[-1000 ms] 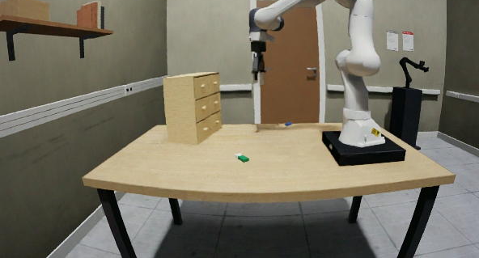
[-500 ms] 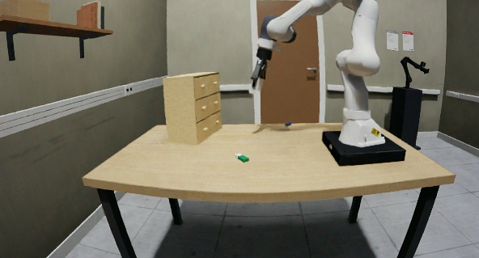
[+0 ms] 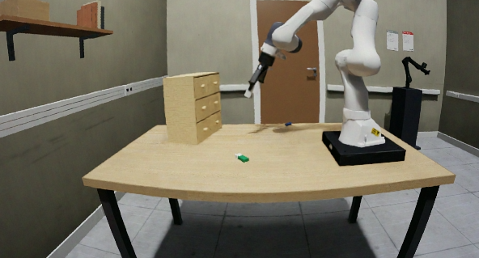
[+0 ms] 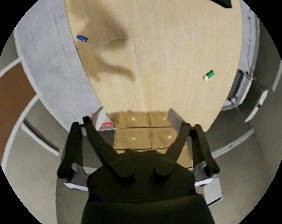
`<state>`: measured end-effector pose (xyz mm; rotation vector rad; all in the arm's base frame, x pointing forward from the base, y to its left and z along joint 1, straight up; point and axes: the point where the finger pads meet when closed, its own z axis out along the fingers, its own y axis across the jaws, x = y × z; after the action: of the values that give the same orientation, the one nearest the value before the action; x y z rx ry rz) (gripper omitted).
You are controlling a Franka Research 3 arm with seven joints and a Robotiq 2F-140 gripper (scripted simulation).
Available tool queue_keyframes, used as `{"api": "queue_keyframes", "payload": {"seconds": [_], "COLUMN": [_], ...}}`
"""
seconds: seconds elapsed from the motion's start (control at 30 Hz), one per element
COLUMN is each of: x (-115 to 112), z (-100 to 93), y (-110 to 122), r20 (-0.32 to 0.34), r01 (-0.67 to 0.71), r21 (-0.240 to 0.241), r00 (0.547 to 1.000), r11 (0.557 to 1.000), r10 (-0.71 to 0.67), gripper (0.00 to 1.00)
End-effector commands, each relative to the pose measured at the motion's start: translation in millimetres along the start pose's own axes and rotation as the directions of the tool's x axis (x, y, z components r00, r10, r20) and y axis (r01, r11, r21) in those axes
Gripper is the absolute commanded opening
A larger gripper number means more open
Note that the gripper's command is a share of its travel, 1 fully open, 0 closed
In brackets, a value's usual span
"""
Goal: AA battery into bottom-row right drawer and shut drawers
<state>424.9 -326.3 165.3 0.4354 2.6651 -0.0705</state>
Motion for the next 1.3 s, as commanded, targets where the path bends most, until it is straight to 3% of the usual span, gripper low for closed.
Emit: {"api": "queue_keyframes", "payload": {"seconds": [0.0, 0.5, 1.27], "x": [-17, -26, -29], "z": [0.5, 13.6, 30.4], "y": [-4, -6, -7], "r20": [0.071, 0.211, 0.320], "r01": [0.028, 0.029, 0.027], "r21": [0.007, 0.012, 0.014], "r00": [0.997, 0.977, 0.947], "r11": [1.000, 1.000, 1.000], "r10": [-0.029, -0.030, -0.030], "gripper": [1.00, 1.00, 1.00]}}
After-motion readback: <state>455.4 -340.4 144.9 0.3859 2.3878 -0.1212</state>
